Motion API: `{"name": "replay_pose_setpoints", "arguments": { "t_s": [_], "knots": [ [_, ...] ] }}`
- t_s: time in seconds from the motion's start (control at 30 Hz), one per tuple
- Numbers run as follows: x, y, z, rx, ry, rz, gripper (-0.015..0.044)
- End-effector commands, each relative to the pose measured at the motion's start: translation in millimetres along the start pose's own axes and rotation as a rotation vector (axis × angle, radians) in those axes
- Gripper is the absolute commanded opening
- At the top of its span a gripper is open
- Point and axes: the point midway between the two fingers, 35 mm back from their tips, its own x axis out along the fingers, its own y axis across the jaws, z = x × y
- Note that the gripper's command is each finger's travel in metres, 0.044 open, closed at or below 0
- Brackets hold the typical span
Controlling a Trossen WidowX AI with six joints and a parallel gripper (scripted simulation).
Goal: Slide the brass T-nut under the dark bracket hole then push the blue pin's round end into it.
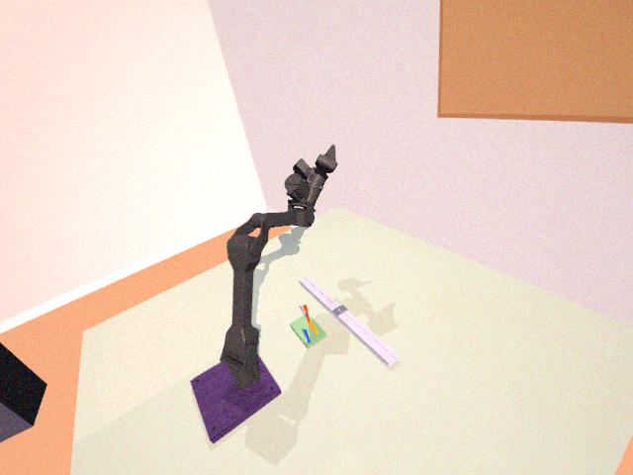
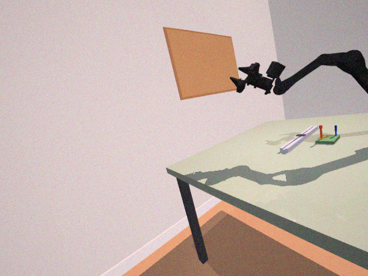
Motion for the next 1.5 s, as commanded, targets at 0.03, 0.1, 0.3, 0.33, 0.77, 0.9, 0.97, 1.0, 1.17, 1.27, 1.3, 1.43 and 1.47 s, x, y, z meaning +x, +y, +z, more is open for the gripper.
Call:
{"name": "replay_pose_setpoints", "arguments": {
  "t_s": [0.03, 0.1, 0.3, 0.33, 0.77, 0.9, 0.97, 1.0, 1.17, 1.27, 1.3, 1.43, 1.47],
  "knots": [
    [0, 4, -6, 0.057, 0.038, 0.033, 0.044],
    [-5, 16, -24, 0.214, 0.156, 0.112, 0.044],
    [-50, 46, -79, 0.702, 0.636, 0.212, 0.044],
    [-61, 49, -87, 0.775, 0.726, 0.203, 0.044],
    [-150, 51, -120, 1.129, 1.269, -0.019, 0.044],
    [-182, 46, -125, 1.204, 1.429, -0.148, 0.044],
    [-199, 43, -126, 1.234, 1.506, -0.225, 0.044],
    [-208, 41, -126, 1.248, 1.546, -0.266, 0.044],
    [-252, 30, -123, 1.293, 1.727, -0.501, 0.044],
    [-279, 21, -118, 1.297, 1.819, -0.665, 0.044],
    [-288, 18, -116, 1.295, 1.846, -0.723, 0.044],
    [-323, 2, -106, 1.263, 1.935, -0.97, 0.044],
    [-332, -3, -103, 1.25, 1.951, -1.036, 0.044]
  ]
}}
